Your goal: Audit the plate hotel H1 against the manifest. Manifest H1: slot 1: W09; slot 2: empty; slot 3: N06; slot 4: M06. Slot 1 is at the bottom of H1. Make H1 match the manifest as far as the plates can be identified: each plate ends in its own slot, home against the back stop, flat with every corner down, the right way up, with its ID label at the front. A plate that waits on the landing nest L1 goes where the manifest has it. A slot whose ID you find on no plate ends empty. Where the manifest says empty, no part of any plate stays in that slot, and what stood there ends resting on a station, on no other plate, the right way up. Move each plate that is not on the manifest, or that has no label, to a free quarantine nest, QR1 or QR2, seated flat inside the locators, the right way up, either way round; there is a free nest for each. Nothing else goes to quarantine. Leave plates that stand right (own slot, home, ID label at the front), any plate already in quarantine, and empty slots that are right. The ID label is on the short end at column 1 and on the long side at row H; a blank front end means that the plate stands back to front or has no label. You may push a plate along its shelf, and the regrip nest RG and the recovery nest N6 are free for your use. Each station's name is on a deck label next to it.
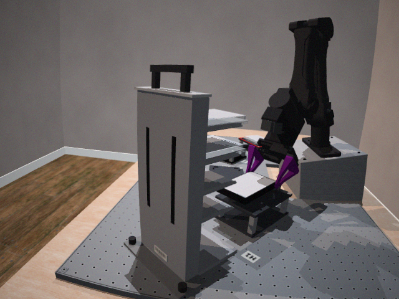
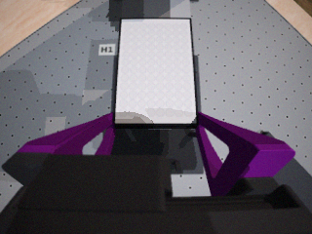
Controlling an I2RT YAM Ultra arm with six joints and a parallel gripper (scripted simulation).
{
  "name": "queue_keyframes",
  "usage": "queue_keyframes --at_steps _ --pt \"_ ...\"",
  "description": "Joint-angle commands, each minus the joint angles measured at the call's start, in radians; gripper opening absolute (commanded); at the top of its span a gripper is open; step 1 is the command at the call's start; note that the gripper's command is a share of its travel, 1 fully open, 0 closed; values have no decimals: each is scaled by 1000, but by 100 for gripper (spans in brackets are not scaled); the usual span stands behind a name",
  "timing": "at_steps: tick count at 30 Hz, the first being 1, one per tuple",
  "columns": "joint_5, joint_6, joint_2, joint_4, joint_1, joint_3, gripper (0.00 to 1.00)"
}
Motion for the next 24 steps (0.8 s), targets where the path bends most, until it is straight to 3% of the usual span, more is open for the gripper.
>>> queue_keyframes --at_steps 1,24 --pt "-2 -3 -21 30 0 -8 86" --pt "-8 -8 -64 97 -8 -118 86"
